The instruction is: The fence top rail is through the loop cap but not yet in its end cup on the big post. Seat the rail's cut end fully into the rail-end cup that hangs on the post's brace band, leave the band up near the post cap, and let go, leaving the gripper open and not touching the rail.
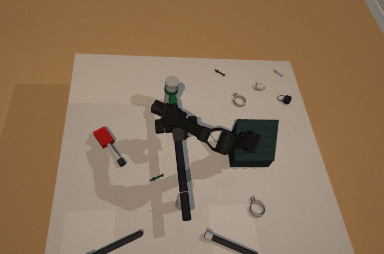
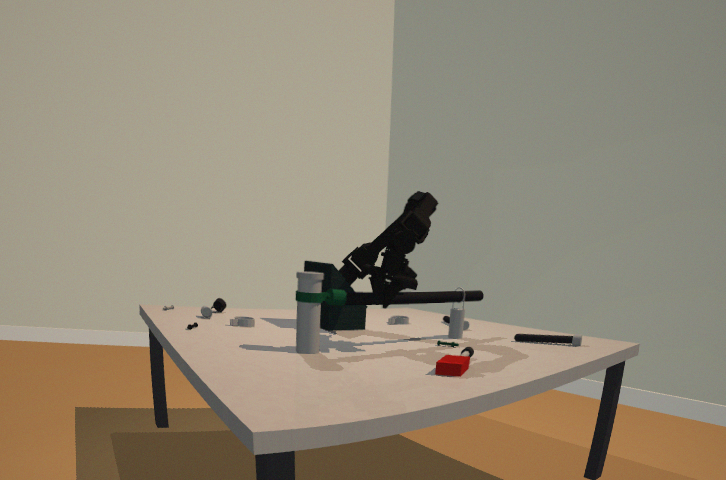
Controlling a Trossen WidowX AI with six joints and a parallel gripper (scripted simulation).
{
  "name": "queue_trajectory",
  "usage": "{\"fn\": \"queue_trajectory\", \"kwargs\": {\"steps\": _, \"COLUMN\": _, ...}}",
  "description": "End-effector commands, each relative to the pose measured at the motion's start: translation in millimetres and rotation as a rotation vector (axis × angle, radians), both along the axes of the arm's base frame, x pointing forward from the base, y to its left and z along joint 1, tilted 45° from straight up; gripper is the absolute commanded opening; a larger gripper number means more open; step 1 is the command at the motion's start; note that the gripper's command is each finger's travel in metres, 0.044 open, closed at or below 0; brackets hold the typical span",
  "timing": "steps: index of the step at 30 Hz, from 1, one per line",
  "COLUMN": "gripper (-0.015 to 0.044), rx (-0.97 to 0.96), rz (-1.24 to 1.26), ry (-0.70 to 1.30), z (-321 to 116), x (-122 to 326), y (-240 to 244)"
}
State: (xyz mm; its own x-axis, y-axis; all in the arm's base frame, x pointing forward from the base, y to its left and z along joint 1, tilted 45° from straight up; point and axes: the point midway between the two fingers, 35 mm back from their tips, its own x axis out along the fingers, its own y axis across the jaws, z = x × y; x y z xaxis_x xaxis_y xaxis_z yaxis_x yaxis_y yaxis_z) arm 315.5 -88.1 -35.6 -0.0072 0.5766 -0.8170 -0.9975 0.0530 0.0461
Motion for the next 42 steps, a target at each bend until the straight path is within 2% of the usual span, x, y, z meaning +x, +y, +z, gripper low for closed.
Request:
{"fn": "queue_trajectory", "kwargs": {"steps": 1, "gripper": 0.0000, "rx": -0.001, "rz": -0.001, "ry": 0.000, "z": 0, "x": 0, "y": 0}}
{"fn": "queue_trajectory", "kwargs": {"steps": 42, "gripper": 0.0000, "rx": -0.002, "rz": -0.001, "ry": 0.000, "z": -2, "x": 6, "y": -23}}
